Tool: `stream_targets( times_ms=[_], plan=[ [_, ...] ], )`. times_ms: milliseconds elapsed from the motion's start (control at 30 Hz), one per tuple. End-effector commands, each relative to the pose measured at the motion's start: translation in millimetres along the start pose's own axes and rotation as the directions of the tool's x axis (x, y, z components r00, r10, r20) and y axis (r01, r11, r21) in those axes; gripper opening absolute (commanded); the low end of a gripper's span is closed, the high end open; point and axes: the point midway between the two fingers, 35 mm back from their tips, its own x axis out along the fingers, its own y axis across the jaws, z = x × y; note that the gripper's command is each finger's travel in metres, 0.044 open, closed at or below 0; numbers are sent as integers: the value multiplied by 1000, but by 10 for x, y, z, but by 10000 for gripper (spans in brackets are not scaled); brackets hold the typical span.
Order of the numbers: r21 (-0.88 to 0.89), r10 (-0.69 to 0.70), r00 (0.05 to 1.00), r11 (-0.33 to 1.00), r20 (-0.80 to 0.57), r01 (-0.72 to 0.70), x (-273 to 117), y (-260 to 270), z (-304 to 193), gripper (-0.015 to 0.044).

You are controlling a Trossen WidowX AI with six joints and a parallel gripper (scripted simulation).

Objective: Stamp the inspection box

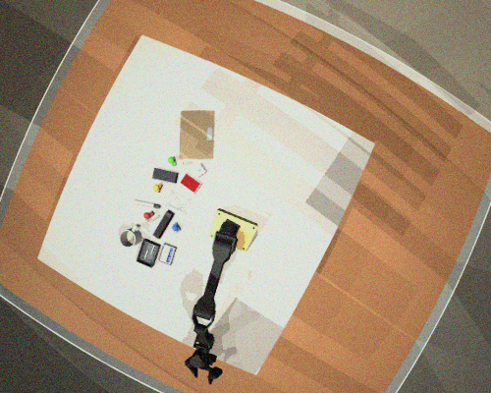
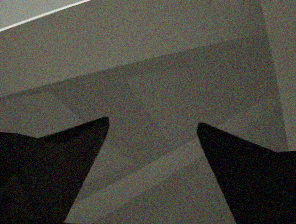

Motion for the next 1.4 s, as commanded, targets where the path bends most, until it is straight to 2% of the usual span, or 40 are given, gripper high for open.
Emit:
stream_targets(
  times_ms=[0,200,533,833,1133,1367],
  plan=[
    [0,2,1000,1000,0,-2,-2,9,-3,374],
    [22,74,997,997,-9,-73,-101,427,-173,219],
    [83,238,971,968,-29,-235,-435,1309,-594,219],
    [183,430,903,889,-13,-420,-970,2164,-1014,219],
    [302,615,788,745,32,-594,-1677,2901,-1370,219],
    [405,760,646,571,70,-715,-2416,3531,-1566,219]
  ],
)
